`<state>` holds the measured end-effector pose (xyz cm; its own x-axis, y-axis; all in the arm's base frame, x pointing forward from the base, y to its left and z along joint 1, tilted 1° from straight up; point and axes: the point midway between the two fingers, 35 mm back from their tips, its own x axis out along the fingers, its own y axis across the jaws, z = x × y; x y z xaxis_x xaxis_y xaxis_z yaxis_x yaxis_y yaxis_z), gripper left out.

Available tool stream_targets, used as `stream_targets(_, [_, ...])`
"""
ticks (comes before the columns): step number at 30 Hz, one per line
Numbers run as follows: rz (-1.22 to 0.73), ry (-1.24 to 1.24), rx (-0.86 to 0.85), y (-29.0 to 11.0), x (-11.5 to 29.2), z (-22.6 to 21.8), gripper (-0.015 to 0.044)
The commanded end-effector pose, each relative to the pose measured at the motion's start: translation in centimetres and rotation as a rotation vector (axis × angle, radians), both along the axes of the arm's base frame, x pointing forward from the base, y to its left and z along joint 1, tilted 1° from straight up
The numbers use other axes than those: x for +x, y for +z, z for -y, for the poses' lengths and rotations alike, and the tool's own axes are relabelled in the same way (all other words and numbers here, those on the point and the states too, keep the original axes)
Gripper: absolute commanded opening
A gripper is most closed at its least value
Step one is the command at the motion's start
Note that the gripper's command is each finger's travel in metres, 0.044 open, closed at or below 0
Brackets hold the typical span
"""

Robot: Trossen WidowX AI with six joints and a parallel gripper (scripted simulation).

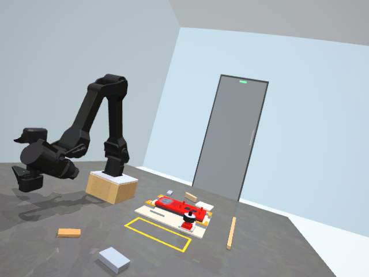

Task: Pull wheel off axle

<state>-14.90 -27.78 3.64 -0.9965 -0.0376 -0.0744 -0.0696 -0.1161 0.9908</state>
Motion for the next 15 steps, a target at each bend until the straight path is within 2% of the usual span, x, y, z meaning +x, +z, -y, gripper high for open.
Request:
stream_targets(1, [0.002, 0.003, 0.003, 0.0, 0.0, 0.1, 0.0374])
stream_targets(4, [0.032, 0.047, 0.054, -0.3, 0.8, 1.0, 0.0300])
stream_targets(15, [0.174, 0.453, 0.529, -1.7, 9.2, 6.7, 0.0300])
